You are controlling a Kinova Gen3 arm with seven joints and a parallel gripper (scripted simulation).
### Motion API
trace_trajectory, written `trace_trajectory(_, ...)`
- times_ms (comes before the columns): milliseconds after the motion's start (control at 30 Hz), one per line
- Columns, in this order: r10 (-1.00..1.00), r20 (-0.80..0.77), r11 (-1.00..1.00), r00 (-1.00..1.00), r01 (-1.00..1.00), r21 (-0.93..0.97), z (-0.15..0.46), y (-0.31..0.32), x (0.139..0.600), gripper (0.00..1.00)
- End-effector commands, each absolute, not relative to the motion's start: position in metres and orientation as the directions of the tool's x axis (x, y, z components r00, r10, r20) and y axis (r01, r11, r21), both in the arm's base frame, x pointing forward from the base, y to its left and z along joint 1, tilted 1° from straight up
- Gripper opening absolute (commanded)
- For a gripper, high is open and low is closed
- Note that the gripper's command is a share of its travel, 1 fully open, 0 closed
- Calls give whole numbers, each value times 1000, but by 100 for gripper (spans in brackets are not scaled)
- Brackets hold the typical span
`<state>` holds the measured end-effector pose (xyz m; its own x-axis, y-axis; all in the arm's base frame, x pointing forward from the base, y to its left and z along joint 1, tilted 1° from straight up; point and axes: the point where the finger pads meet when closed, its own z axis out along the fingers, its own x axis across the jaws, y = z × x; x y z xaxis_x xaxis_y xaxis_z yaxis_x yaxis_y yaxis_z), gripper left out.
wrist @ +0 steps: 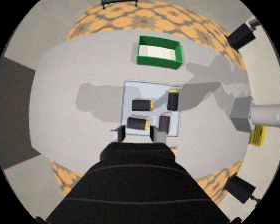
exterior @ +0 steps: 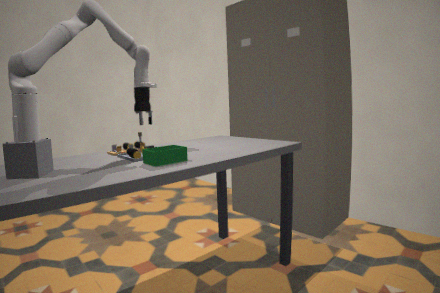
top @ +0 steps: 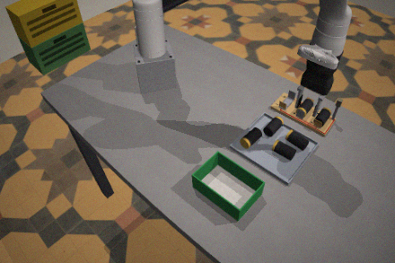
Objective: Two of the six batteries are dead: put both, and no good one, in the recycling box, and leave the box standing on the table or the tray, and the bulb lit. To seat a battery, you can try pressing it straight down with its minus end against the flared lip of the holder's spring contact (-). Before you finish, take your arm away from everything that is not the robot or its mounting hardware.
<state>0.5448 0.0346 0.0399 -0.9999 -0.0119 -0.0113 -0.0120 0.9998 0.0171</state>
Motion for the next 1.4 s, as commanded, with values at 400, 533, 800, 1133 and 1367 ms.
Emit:
trace_trajectory(400,-139,-16,990,-990,-139,17,41,34,545,90)
trace_trajectory(533,-197,-17,980,-980,-198,16,41,34,545,90)
trace_trajectory(800,-334,-19,943,-943,-334,13,41,34,545,90)
trace_trajectory(1133,-483,-21,876,-876,-483,10,41,34,545,90)
trace_trajectory(1367,-611,-22,791,-791,-611,6,41,34,545,90)
